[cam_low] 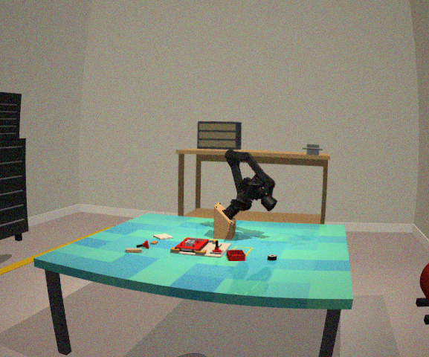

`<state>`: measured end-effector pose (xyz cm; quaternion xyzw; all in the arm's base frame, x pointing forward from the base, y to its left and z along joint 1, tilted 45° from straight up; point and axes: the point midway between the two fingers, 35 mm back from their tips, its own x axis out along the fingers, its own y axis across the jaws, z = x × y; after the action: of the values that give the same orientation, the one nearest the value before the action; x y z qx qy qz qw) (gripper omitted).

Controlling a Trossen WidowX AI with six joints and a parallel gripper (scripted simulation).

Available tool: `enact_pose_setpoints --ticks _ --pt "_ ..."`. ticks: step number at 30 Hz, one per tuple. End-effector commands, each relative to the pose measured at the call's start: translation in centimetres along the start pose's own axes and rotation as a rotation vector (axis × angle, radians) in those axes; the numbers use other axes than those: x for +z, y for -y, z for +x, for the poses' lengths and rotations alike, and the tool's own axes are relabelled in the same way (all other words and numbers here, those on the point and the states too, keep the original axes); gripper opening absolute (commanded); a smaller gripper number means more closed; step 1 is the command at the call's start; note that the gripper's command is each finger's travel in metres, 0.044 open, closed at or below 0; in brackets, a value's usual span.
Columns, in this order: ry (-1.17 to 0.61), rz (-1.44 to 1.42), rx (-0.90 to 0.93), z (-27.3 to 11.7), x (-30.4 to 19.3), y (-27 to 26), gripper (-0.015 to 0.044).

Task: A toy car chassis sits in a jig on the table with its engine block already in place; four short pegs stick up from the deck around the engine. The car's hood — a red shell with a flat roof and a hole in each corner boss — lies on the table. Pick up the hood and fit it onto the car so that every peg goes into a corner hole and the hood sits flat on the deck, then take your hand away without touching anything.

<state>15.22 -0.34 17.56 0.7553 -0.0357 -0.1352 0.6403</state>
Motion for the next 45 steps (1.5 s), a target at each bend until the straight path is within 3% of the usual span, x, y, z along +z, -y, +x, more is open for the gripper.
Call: enact_pose_setpoints --ticks 1,5,11,18,24,35,45 --pt "0.003 0.005 -0.004 0.0 0.0 0.0 0.044" --pt "0.068 0.134 -0.091 0.0 -0.3 0.3 0.044" --pt "0.312 0.531 -0.298 -0.3 -1.9 1.6 0.044" --pt "0.702 1.015 -0.437 -0.1 -5.0 2.8 0.044" --pt "1.108 1.429 -0.452 1.4 -8.2 4.1 0.044" --pt "1.96 2.085 -0.242 7.9 -14.4 6.1 0.044" --pt "2.887 2.346 0.225 17.6 -16.9 7.1 0.044"
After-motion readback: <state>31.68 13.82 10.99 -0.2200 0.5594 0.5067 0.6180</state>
